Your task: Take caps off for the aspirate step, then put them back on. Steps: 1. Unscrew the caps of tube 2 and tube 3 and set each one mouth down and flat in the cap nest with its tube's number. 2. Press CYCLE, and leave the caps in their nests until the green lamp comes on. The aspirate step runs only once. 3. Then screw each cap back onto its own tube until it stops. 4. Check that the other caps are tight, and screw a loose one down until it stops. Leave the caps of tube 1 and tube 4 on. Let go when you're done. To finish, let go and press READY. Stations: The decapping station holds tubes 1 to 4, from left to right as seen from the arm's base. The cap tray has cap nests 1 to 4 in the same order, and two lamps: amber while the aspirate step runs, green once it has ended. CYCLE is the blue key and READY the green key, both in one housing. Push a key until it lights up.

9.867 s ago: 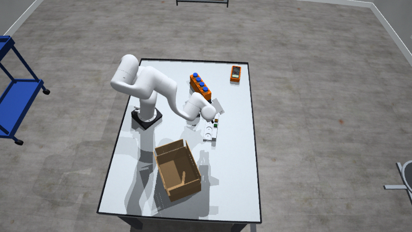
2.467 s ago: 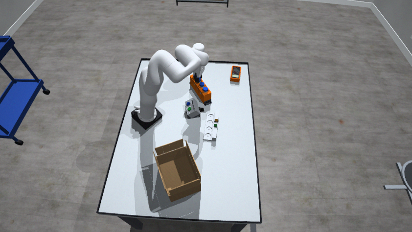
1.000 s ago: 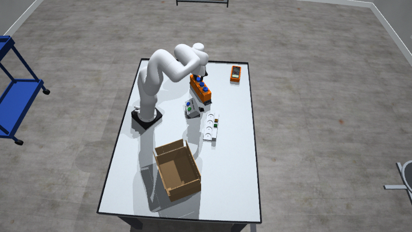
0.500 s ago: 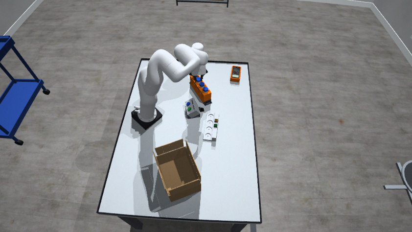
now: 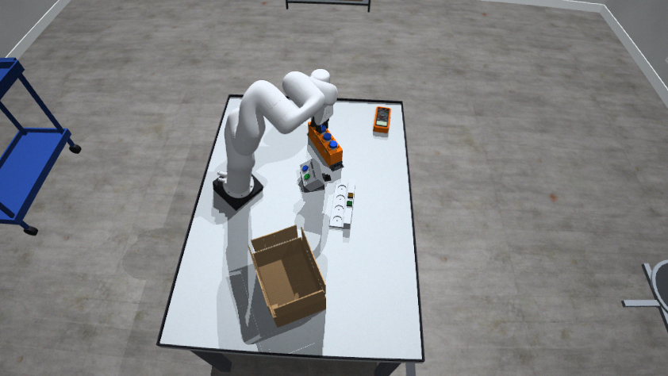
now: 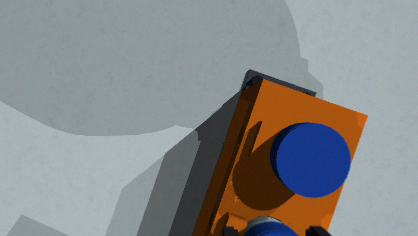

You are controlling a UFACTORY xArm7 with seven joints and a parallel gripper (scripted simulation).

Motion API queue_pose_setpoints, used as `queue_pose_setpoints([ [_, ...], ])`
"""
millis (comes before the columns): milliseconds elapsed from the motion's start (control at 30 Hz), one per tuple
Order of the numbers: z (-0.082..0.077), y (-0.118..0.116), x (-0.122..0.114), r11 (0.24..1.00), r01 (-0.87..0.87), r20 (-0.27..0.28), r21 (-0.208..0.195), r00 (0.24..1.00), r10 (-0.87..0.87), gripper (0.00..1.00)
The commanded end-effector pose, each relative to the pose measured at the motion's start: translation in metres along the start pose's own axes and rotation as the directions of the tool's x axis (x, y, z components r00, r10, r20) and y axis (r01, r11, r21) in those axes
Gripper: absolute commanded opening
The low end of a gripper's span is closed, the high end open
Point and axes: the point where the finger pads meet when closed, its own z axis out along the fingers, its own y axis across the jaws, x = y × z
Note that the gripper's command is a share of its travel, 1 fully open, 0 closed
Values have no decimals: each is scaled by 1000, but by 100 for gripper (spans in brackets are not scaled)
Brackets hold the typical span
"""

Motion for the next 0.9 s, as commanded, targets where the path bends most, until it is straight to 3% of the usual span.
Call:
queue_pose_setpoints([
  [0, -2, 2, 0, 975, 224, -19, -3, 974, -224, 0],
  [133, -2, 2, 0, 911, 413, -18, -7, 910, -413, 0],
  [333, -2, 2, 0, 902, 432, -17, -7, 902, -432, 0],
  [367, -2, 2, 0, 902, 432, -17, -7, 902, -432, 46],
  [700, -2, 2, 0, 902, 432, -17, -7, 902, -432, 46],
  [800, -2, 2, 0, 935, 356, -18, -5, 934, -356, 46],
  [867, -2, 2, 0, 981, 196, -19, -2, 980, -196, 46],
])
